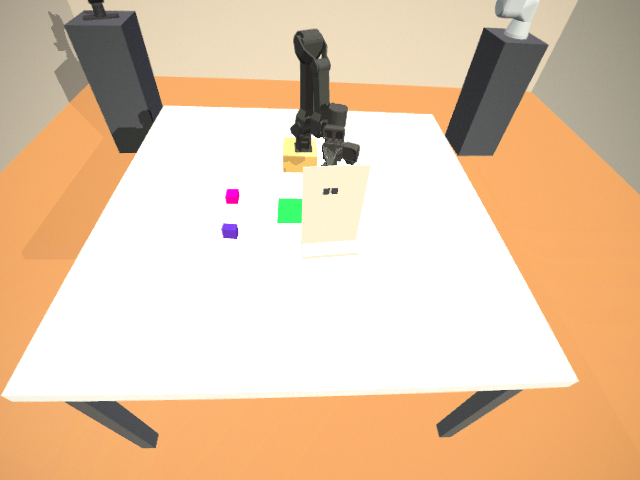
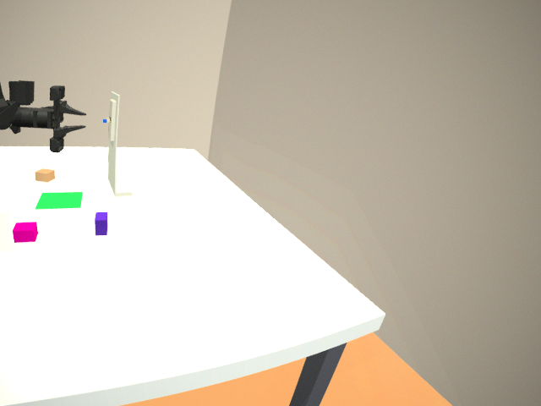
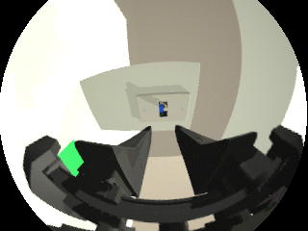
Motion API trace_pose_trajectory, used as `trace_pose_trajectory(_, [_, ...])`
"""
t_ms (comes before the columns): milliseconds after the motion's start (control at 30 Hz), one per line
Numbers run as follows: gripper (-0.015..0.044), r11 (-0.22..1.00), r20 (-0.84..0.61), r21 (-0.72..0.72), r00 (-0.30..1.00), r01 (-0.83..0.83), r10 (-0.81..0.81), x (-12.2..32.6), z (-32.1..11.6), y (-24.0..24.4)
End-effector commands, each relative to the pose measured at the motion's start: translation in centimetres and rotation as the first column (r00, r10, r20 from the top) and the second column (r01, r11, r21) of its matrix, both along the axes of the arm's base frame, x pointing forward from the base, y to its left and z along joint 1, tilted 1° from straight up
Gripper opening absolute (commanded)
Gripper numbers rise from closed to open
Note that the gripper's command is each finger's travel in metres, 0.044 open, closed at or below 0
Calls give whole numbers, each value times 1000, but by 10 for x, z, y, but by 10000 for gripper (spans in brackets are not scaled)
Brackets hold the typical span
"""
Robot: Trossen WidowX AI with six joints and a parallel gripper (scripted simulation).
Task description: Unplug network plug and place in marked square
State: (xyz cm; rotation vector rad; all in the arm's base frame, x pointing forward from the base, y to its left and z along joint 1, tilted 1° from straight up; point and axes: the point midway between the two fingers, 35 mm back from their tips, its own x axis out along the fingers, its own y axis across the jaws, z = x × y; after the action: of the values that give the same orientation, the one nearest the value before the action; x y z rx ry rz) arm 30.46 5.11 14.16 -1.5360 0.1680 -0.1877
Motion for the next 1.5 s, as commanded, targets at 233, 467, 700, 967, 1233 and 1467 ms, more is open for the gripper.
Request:
trace_pose_trajectory(233, [156,1000,8,-8,1000,-5,6,17,3,2])
trace_pose_trajectory(467, [156,1000,7,-6,1000,-5,5,28,3,3])
trace_pose_trajectory(700, [156,1000,8,-5,1000,-5,5,38,3,3])
trace_pose_trajectory(967, [156,1000,10,-6,1000,-5,5,51,4,3])
trace_pose_trajectory(1233, [156,1000,13,-8,1000,-5,5,64,4,3])
trace_pose_trajectory(1467, [123,1000,13,-8,1000,-5,6,65,4,3])
